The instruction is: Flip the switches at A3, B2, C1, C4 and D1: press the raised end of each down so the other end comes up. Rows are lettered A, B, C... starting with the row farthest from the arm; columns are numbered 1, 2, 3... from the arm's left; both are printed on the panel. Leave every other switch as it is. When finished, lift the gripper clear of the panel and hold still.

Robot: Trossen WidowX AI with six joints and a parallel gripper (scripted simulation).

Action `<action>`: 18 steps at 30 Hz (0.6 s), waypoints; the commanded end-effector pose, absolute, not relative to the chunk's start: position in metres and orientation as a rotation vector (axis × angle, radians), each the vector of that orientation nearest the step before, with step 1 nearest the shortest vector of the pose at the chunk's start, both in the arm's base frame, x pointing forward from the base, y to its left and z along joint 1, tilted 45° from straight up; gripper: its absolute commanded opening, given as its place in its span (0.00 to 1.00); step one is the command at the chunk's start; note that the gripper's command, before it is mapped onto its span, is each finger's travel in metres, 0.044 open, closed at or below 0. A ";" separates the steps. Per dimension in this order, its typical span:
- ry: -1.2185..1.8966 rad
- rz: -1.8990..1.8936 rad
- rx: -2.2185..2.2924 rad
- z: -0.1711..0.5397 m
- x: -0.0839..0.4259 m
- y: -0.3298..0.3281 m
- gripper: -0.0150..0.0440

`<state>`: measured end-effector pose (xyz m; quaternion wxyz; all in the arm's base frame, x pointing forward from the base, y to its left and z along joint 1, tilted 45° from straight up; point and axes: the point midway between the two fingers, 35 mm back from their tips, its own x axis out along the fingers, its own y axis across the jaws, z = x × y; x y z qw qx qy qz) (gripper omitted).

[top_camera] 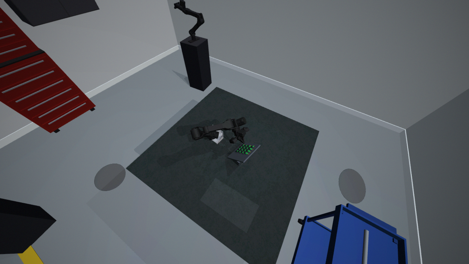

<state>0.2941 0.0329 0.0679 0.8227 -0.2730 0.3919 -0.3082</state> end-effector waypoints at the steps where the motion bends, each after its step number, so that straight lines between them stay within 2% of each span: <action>1: 0.815 -0.658 -0.587 0.062 0.300 0.020 0.25; 18: 0.814 -0.659 -0.587 0.054 0.308 0.007 0.25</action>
